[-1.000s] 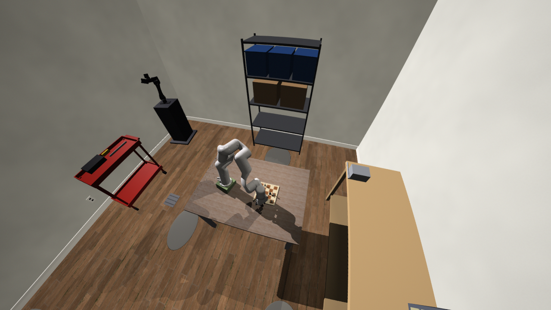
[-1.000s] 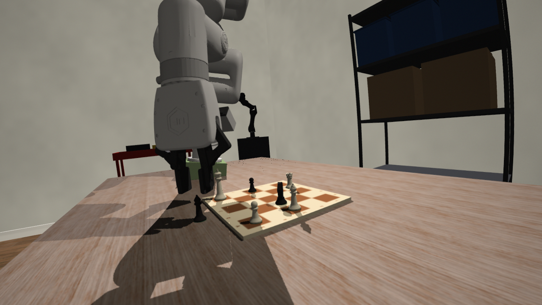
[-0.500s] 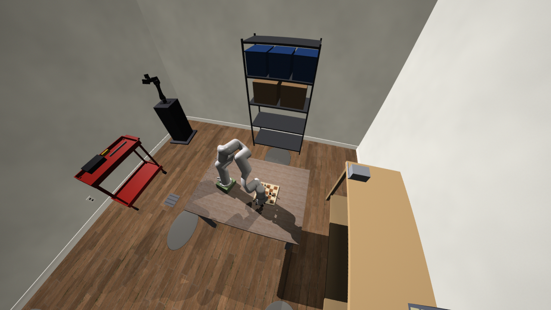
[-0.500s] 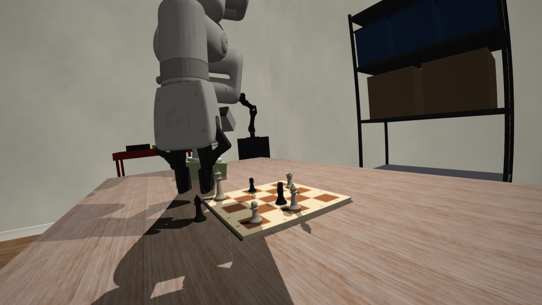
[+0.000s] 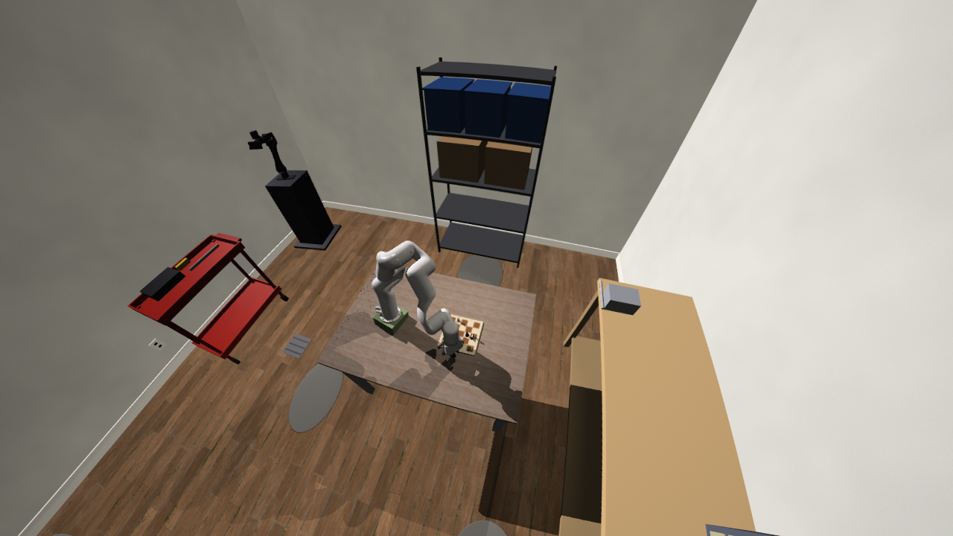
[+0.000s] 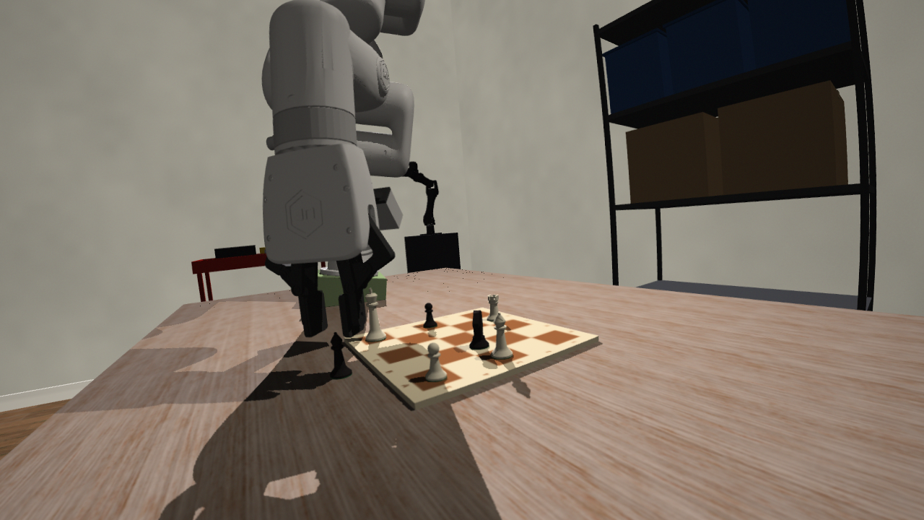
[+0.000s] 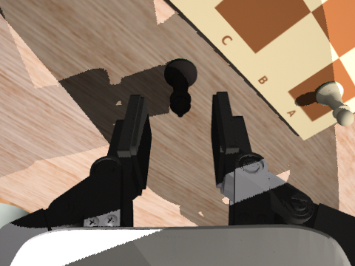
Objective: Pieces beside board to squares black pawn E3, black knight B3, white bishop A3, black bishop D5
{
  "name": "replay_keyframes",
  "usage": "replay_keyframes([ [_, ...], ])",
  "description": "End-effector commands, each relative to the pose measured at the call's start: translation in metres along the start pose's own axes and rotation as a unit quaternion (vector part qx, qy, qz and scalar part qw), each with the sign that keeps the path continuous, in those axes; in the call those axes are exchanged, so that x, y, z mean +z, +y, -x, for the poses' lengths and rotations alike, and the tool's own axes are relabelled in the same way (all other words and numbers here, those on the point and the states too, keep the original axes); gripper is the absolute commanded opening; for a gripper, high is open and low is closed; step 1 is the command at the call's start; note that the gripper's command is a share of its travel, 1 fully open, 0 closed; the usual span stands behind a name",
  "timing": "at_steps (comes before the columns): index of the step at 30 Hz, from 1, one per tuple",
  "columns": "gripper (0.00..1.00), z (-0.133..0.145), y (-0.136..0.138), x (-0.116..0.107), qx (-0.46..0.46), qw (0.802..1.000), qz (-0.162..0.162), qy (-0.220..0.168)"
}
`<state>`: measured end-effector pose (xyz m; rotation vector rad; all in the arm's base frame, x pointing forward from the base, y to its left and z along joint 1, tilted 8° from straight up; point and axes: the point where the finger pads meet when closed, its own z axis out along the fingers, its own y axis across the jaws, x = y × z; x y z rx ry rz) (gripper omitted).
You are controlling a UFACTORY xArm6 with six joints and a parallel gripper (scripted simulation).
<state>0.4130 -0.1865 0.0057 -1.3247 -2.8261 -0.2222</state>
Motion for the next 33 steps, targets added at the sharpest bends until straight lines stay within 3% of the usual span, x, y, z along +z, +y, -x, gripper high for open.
replay_keyframes([
  [1, 0.37, 0.002, 0.001, 0.004, 0.000, 1.000, 0.001, -0.002],
  [13, 0.37, 0.002, 0.001, 0.027, 0.000, 1.000, 0.001, -0.002],
  [33, 0.37, 0.002, 0.001, 0.029, 0.000, 1.000, 0.001, -0.002],
])
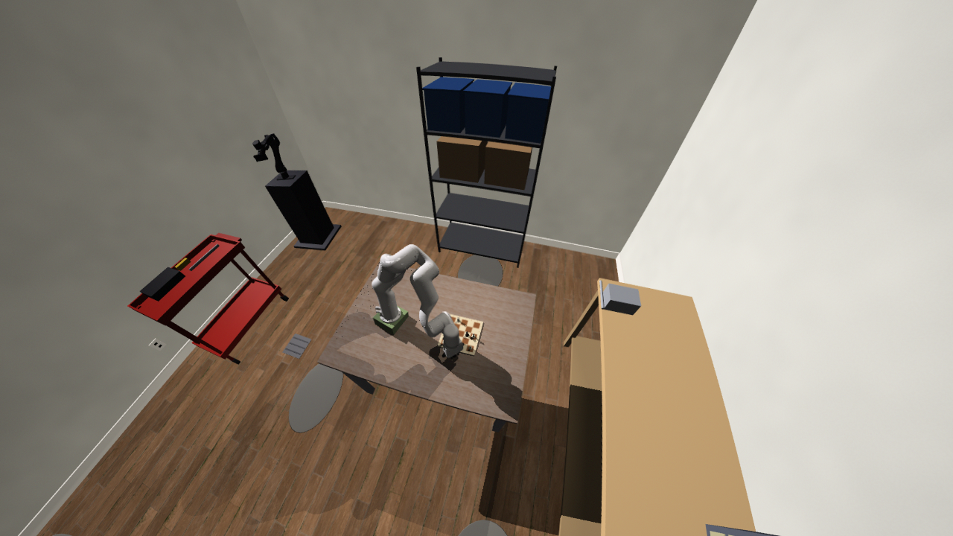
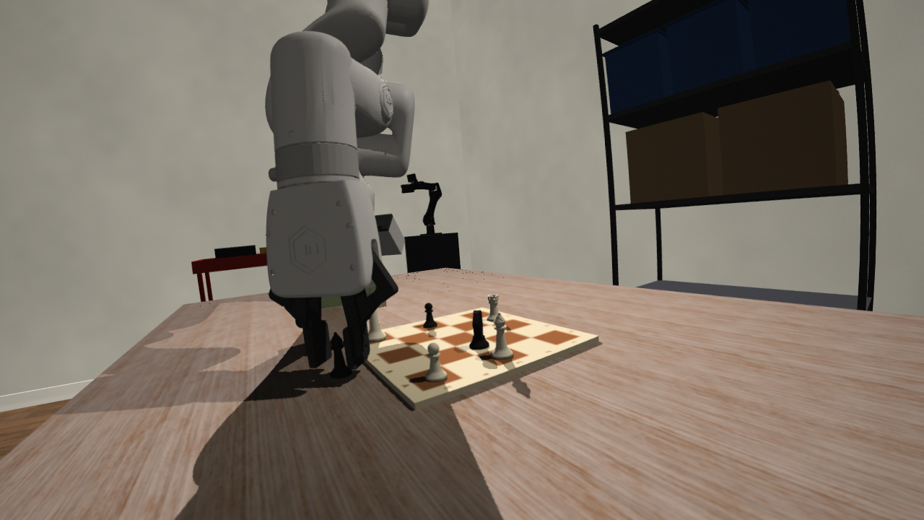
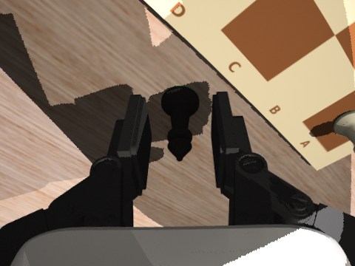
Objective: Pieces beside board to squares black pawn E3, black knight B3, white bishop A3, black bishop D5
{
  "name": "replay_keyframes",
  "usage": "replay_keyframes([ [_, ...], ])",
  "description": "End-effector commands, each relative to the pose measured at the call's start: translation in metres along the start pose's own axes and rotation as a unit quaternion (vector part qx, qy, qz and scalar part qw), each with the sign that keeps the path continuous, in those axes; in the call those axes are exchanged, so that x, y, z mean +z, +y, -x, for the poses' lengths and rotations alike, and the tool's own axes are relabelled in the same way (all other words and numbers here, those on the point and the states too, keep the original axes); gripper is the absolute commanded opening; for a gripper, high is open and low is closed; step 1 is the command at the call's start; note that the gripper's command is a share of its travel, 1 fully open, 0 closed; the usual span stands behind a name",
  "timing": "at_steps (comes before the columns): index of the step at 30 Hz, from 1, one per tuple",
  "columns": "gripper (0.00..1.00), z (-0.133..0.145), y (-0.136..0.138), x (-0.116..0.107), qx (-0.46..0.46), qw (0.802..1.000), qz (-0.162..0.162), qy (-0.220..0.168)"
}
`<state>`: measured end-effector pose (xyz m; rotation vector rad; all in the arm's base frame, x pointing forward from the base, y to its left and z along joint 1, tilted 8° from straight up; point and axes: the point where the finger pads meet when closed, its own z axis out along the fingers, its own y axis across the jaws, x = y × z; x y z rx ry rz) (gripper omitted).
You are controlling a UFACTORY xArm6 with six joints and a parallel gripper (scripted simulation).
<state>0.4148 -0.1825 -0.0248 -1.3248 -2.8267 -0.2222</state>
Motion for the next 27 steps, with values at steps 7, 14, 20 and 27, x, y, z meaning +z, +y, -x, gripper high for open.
replay_keyframes([
  [7, 0.37, 0.0014, 0.0007, -0.0013, 0.000, 1.000, 0.001, -0.002],
  [14, 0.37, 0.0014, 0.0007, -0.0013, 0.000, 1.000, 0.001, -0.002],
  [20, 0.37, 0.0014, 0.0007, -0.0013, 0.000, 1.000, 0.001, -0.002],
  [27, 0.00, 0.0014, 0.0007, -0.0013, 0.000, 1.000, 0.001, -0.002],
])
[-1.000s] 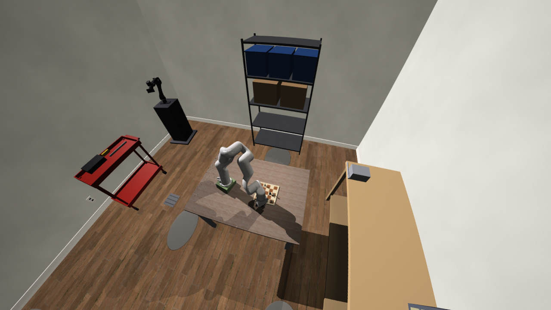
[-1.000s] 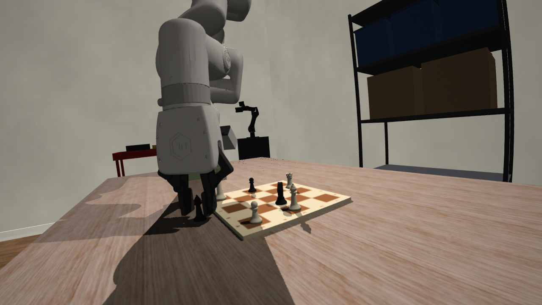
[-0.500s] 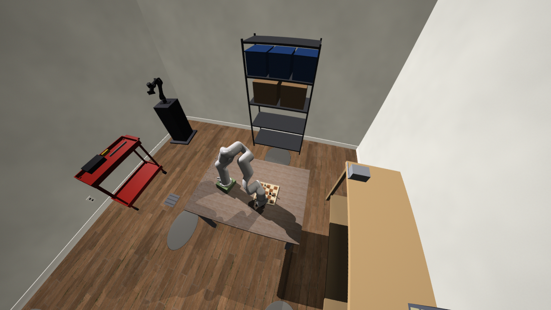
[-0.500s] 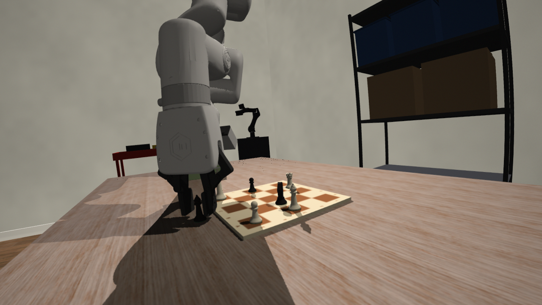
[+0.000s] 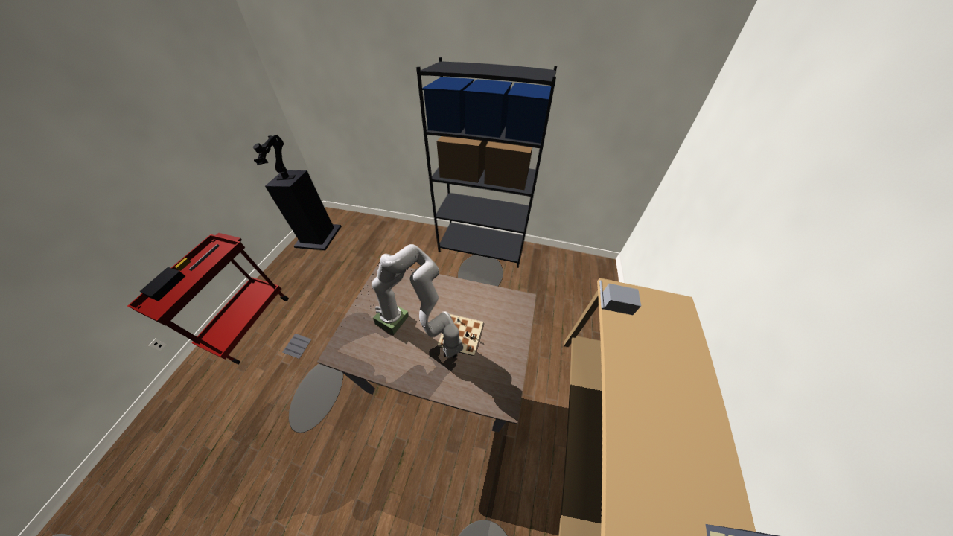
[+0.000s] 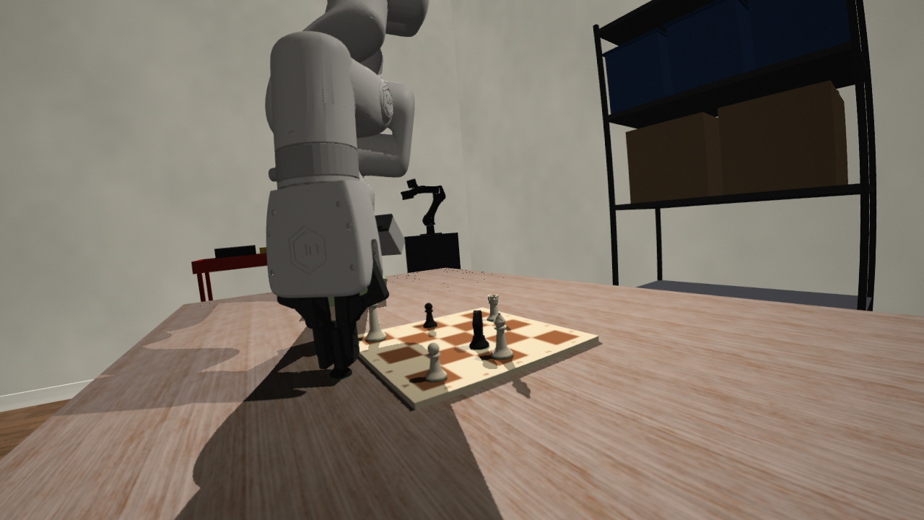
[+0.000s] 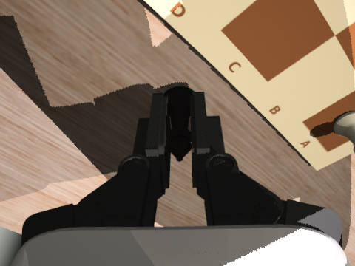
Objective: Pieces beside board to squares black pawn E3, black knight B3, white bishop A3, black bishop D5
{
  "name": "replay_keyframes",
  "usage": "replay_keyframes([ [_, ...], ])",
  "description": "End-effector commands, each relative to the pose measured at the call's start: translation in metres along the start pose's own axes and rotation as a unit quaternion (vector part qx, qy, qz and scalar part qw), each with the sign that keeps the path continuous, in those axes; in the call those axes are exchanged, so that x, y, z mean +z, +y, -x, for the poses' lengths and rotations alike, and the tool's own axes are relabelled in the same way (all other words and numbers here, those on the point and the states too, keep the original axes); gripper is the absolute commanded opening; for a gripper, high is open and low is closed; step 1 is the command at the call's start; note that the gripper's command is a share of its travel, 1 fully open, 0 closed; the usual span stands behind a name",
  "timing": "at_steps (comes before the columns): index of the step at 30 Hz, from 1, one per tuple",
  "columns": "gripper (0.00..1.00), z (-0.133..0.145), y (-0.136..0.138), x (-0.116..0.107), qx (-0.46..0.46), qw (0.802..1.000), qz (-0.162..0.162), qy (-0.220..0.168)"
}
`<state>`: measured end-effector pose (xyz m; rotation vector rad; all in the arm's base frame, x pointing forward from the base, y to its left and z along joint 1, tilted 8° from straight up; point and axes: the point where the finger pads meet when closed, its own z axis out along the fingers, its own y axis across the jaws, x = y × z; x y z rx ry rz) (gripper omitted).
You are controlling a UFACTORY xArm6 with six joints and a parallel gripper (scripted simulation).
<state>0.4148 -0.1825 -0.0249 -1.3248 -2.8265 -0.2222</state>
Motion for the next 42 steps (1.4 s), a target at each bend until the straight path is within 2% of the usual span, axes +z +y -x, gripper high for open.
replay_keyframes([
  [1, 0.00, 0.001, 0.001, -0.001, 0.000, 1.000, 0.001, -0.002],
  [31, 0.00, 0.001, 0.001, -0.002, 0.000, 1.000, 0.001, -0.002],
  [35, 0.00, 0.001, 0.001, -0.011, 0.000, 1.000, 0.001, -0.002],
  [38, 0.00, 0.001, 0.001, -0.028, 0.000, 1.000, 0.001, -0.002],
  [40, 0.00, 0.001, 0.001, -0.028, 0.000, 1.000, 0.001, -0.002],
  [42, 0.00, 0.001, 0.001, -0.043, 0.000, 1.000, 0.001, -0.002],
])
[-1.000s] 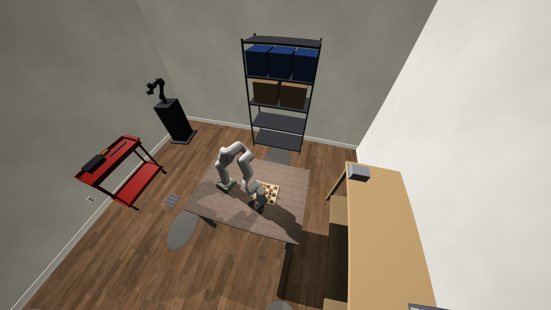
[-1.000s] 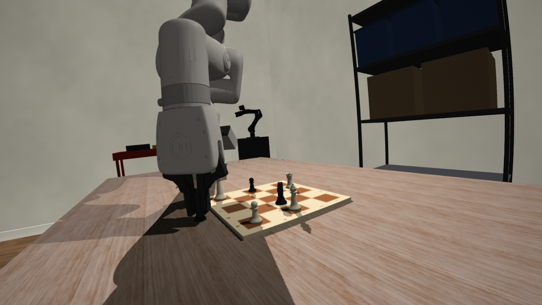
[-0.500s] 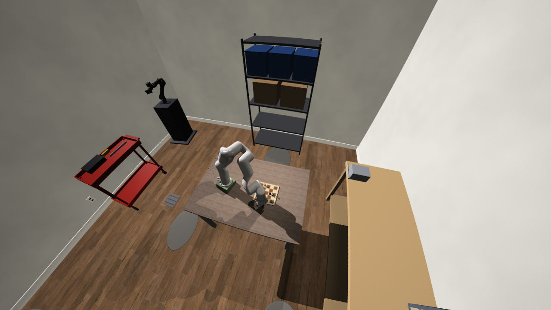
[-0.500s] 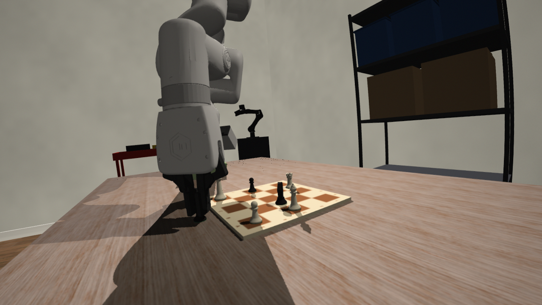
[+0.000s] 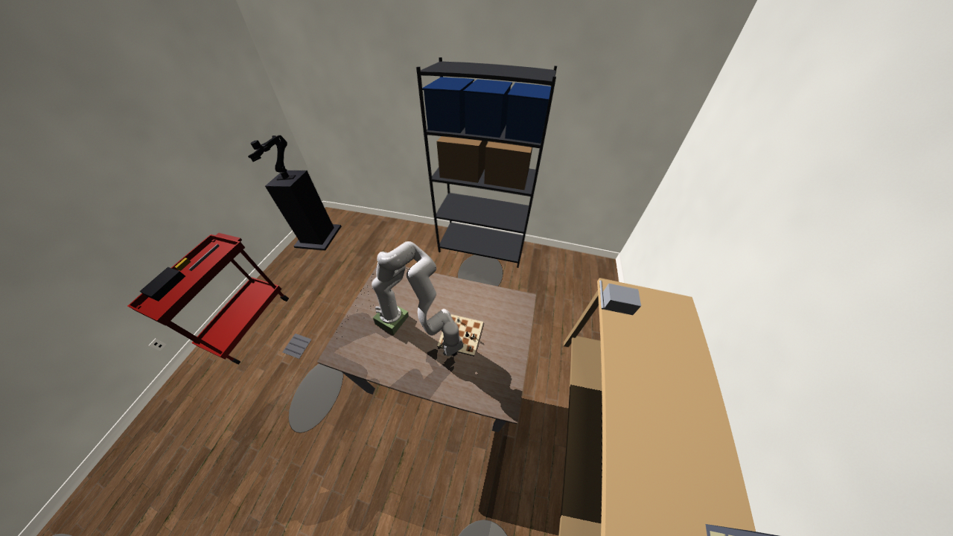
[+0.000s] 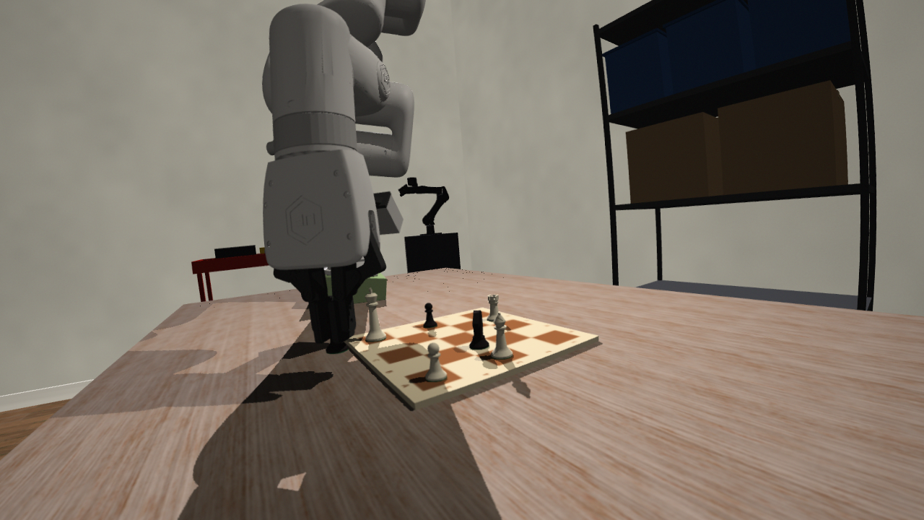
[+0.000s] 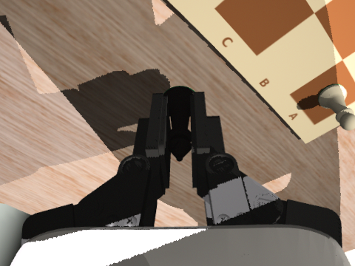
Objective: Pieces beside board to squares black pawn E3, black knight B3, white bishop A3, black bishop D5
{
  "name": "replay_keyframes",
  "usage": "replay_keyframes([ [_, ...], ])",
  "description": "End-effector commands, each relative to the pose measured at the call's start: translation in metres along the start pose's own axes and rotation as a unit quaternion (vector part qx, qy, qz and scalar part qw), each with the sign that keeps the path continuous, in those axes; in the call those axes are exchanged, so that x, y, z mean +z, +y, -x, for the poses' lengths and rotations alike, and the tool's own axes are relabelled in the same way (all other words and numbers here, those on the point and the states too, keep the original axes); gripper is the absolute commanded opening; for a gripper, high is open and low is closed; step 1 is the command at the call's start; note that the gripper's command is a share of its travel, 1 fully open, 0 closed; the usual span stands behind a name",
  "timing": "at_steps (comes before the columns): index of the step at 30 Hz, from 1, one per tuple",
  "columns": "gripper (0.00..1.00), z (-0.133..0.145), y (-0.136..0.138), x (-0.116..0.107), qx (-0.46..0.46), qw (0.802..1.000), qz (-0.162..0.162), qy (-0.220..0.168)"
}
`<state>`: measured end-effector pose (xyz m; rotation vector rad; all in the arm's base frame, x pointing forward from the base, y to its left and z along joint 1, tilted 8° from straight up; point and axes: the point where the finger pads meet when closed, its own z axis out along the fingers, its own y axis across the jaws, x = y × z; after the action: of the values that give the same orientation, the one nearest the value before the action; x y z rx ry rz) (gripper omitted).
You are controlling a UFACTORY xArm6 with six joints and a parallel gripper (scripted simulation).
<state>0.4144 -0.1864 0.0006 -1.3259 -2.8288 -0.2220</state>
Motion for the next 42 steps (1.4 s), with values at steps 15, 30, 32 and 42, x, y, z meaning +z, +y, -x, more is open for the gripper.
replay_keyframes([
  [15, 0.00, 0.000, 0.000, -0.076, 0.000, 1.000, 0.000, -0.001],
  [30, 0.00, -0.053, 0.018, -0.081, -0.217, 0.976, -0.001, 0.000],
  [32, 0.00, -0.053, 0.018, -0.081, -0.217, 0.976, -0.001, 0.000],
  [42, 0.00, -0.071, 0.022, -0.082, -0.360, 0.933, 0.000, -0.001],
])
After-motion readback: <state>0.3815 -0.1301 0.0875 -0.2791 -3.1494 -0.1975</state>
